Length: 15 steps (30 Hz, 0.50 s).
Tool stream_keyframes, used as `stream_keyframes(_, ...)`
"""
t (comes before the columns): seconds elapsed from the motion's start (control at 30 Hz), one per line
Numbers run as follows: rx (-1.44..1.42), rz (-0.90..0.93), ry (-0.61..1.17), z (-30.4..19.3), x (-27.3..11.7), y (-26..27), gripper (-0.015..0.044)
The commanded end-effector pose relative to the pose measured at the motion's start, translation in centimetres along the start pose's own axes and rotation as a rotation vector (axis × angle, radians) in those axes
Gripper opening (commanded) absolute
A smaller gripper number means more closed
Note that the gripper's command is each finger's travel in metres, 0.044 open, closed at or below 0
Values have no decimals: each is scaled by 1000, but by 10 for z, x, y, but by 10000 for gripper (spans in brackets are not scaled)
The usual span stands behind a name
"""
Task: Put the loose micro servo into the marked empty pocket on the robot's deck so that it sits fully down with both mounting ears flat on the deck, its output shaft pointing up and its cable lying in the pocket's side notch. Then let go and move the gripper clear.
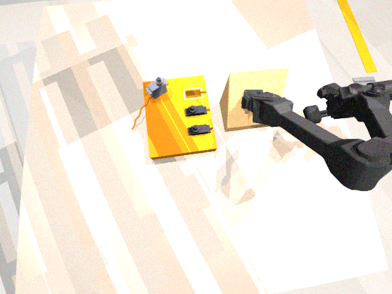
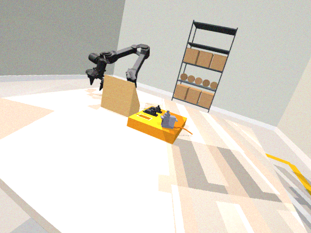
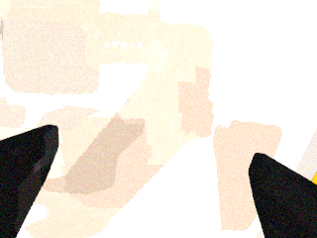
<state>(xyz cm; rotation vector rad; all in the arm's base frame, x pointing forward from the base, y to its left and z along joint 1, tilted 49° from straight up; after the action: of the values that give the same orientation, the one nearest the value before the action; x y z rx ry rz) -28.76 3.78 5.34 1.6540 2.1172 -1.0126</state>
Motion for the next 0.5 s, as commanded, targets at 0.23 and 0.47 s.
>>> stream_keyframes(0.23,23,-35,-91,30,-19,-4,440)
stream_keyframes(0.47,-14,-96,-166,57,-46,-6,440)
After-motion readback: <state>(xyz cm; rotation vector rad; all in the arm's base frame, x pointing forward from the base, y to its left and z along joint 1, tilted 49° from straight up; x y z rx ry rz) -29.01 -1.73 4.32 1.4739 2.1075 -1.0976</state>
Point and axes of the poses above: the point midway between the two fingers, 35 mm back from their tips, its own x axis out along the fingers, its own y axis across the jaws, z = x × y, the point moved 2 cm from there along -x, back along the fingers, and after that the axes turned 14 degrees about x, right-handed, at the moved point
